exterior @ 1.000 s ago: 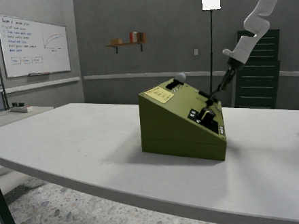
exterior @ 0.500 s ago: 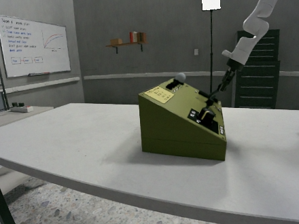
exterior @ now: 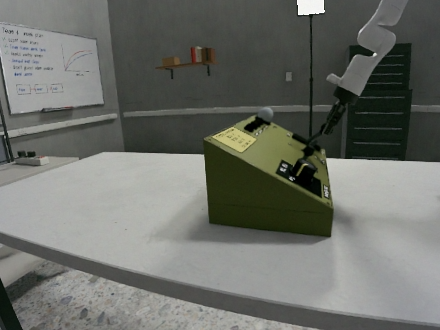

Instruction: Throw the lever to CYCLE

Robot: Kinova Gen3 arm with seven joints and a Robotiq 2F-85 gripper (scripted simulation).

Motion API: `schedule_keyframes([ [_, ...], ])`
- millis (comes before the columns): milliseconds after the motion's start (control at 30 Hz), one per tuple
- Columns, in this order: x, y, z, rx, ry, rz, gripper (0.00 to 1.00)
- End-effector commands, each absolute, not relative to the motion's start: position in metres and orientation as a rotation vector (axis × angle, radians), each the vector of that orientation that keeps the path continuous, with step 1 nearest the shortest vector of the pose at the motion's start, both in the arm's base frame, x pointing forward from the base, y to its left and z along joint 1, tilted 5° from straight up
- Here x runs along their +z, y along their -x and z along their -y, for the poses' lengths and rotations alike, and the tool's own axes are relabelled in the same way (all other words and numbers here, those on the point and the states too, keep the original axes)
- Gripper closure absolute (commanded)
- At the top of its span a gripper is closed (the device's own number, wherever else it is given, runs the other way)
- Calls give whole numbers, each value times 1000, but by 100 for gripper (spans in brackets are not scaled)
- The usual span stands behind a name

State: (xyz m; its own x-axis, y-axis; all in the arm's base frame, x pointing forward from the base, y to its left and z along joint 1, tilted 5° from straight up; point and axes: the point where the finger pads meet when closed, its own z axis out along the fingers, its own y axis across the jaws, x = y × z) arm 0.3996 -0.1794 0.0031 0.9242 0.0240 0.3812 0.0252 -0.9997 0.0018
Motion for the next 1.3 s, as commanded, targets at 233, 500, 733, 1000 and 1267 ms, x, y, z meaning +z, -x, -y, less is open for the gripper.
schedule_keyframes([
  [233, 4, -400, 180, -612, 3079, 40, 23],
  [500, 4, -400, 180, -612, 3079, 40, 23],
  [733, 4, -400, 180, -612, 3079, 40, 90],
  [1000, 4, -400, 180, -612, 3079, 40, 90],
  [1267, 4, -400, 180, -612, 3079, 40, 90],
])
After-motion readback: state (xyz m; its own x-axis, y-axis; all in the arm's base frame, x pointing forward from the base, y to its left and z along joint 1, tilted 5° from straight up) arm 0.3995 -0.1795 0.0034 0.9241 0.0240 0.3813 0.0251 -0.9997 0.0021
